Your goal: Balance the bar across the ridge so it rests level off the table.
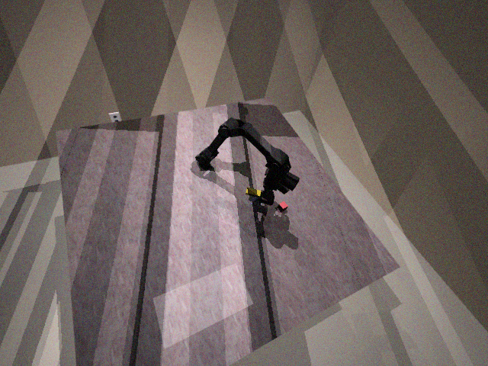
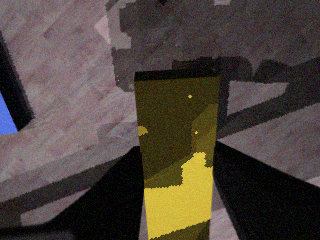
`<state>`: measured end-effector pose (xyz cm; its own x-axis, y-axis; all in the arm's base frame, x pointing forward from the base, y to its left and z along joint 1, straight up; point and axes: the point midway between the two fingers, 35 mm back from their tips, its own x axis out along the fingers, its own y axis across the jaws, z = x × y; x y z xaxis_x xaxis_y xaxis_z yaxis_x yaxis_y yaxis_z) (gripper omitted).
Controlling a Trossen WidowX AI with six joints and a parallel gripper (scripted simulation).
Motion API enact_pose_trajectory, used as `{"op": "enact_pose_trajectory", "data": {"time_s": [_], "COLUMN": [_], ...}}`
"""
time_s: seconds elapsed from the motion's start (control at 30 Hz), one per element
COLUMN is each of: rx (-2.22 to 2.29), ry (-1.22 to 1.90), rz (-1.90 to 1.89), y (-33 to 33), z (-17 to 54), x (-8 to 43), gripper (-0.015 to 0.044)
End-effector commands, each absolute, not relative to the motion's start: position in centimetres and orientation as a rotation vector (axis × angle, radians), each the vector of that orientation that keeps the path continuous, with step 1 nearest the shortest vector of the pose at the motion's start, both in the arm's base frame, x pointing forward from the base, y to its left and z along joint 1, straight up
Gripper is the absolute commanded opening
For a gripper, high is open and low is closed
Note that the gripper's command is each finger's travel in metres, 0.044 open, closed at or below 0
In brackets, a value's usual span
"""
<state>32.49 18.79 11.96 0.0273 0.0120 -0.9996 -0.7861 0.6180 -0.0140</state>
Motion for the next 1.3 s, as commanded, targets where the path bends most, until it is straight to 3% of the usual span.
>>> {"op": "enact_pose_trajectory", "data": {"time_s": [0.0,1.27], "rx": [-0.7,-0.7], "ry": [1.421,1.421], "rz": [0.703,0.703], "y": [18.83,18.83], "z": [11.95,11.64], "x": [32.49,32.49], "gripper": [0.0,0.0]}}
